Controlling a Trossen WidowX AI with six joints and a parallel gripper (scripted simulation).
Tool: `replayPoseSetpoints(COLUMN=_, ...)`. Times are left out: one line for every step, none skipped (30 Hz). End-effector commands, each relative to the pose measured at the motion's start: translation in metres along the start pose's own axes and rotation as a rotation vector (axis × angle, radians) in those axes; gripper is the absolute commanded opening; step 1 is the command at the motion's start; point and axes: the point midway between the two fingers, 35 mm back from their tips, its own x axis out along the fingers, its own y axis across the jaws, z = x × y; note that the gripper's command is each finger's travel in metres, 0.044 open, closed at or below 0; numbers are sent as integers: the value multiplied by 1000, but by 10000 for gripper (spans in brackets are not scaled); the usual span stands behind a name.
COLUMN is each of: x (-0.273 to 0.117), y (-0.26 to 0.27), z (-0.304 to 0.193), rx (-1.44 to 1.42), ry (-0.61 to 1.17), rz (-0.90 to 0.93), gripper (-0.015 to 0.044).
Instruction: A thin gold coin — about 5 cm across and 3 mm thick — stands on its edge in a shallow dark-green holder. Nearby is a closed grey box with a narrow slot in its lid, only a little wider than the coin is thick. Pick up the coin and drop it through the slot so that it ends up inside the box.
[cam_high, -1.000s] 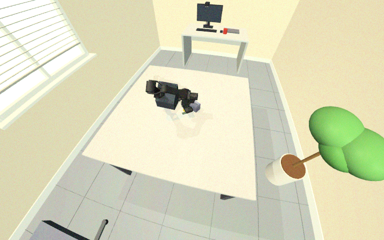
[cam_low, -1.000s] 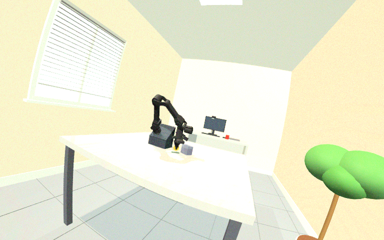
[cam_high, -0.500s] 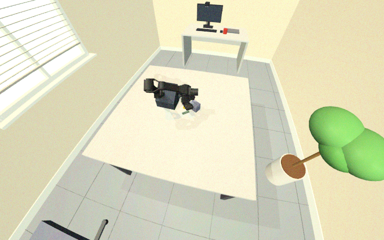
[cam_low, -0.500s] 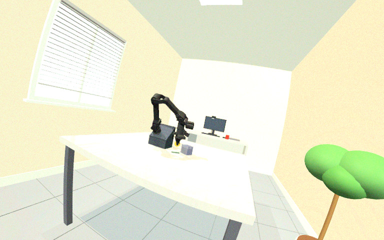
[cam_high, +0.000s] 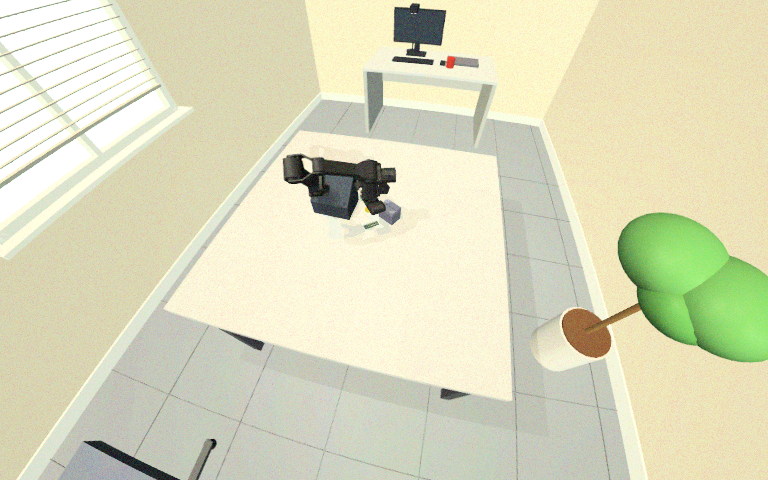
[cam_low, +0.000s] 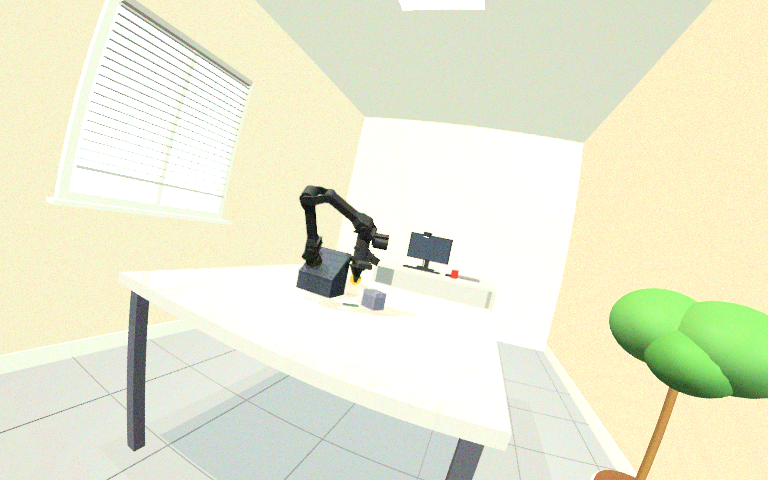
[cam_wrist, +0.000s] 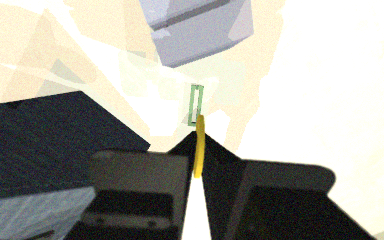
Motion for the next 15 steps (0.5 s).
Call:
replayPoseSetpoints(x=-4, y=0, z=0, rx=29, ry=-7, rz=4, gripper=0)
replayPoseSetpoints(x=-4, y=0, z=1, rx=57, ry=-7, rz=4, gripper=0)
replayPoseSetpoints(x=-4, y=0, z=1, rx=90, ry=-7, rz=4, gripper=0)
replayPoseSetpoints(x=-4, y=0, z=1, rx=123, ry=-6, rz=4, gripper=0)
replayPoseSetpoints(x=-4, y=1, z=1, rx=157, ry=-6, rz=4, gripper=0)
replayPoseSetpoints(x=-4, y=1, z=1, rx=190, ry=-6, rz=4, gripper=0)
replayPoseSetpoints(x=-4, y=1, z=1, rx=224, ry=-6, rz=4, gripper=0)
replayPoseSetpoints(x=-4, y=2, z=1, rx=257, ry=-6, rz=4, gripper=0)
replayPoseSetpoints(x=-4, y=2, z=1, rx=291, ry=-6, rz=5, gripper=0)
replayPoseSetpoints(x=-4, y=2, z=1, rx=324, ry=-6, rz=5, gripper=0)
replayPoseSetpoints(x=-4, y=3, z=1, rx=357, ry=-6, rz=5, gripper=0)
replayPoseSetpoints(x=-4, y=3, z=1, rx=391, ry=-6, rz=5, gripper=0)
replayPoseSetpoints(x=-4, y=3, z=1, rx=424, ry=-6, rz=5, gripper=0)
replayPoseSetpoints(x=-4, y=4, z=1, rx=458, ry=-6, rz=5, gripper=0)
replayPoseSetpoints(x=-4, y=4, z=1, rx=491, ry=-6, rz=5, gripper=0)
